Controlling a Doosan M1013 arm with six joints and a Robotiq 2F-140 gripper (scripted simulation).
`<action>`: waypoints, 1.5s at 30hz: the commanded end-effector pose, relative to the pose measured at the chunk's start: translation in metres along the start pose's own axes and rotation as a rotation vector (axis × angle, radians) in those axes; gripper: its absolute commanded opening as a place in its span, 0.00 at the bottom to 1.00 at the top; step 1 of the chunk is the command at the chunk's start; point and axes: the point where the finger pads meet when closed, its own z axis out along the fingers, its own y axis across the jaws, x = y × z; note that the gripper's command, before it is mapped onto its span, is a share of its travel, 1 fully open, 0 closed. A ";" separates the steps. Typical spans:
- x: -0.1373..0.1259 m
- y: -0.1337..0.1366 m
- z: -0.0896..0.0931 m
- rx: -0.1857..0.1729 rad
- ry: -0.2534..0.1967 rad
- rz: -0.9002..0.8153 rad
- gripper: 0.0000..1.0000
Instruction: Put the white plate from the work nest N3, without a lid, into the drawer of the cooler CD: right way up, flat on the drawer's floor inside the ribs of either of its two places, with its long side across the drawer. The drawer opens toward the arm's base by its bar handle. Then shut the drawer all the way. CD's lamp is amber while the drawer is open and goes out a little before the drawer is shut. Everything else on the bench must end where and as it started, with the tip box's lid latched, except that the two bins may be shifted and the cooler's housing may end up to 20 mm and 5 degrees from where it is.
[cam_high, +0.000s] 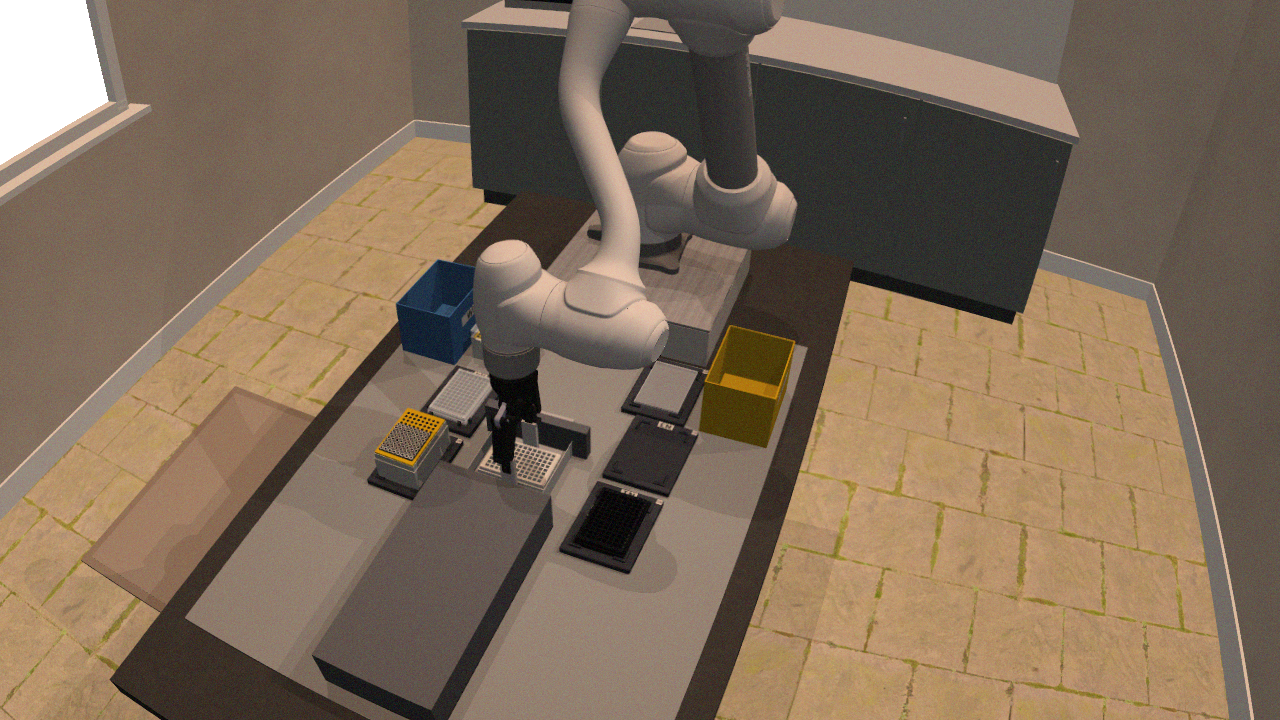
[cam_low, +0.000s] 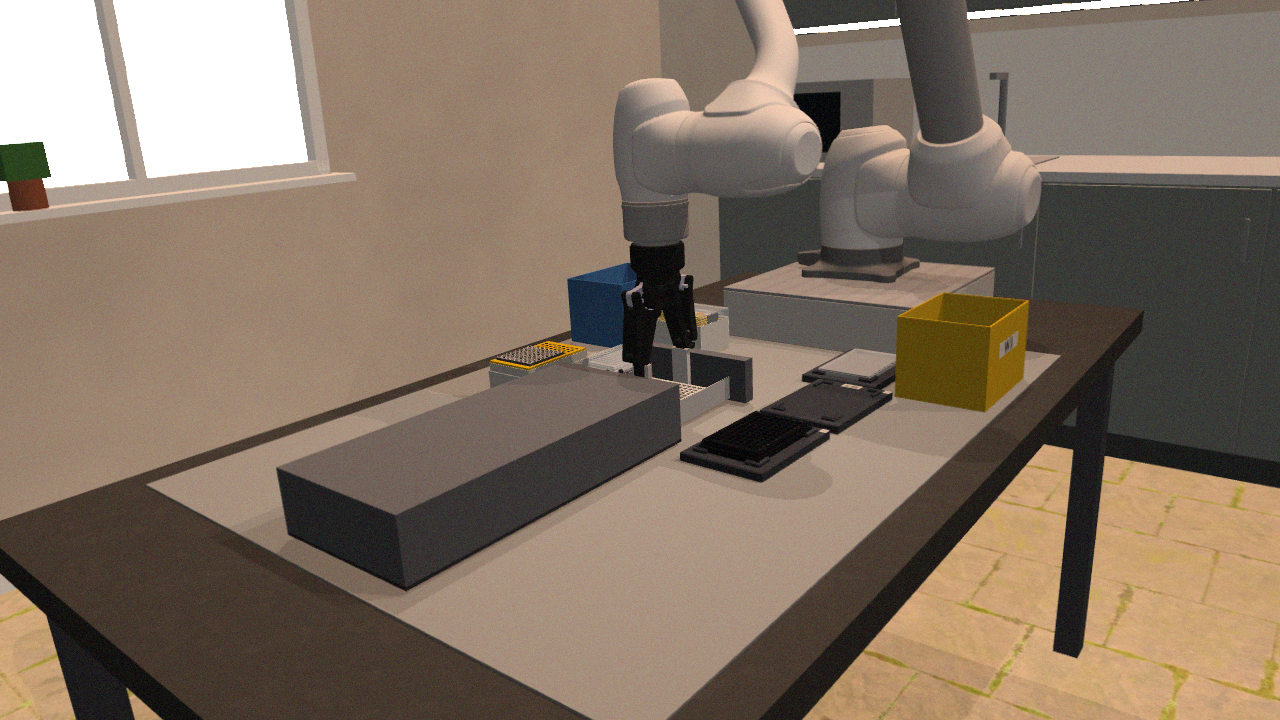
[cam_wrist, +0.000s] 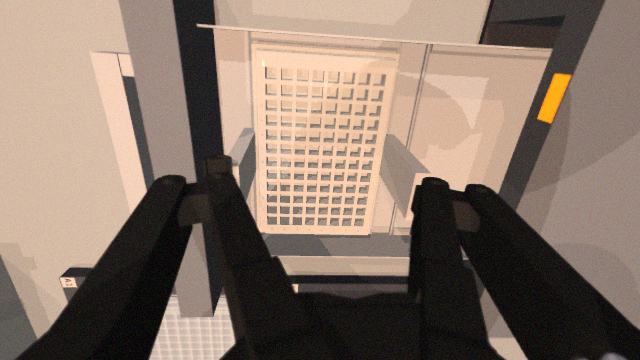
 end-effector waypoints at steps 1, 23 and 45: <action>0.000 -0.001 0.000 0.001 0.000 0.000 0.00; 0.000 -0.001 0.000 0.001 0.000 0.000 0.00; 0.000 -0.001 0.000 0.001 0.000 0.000 0.66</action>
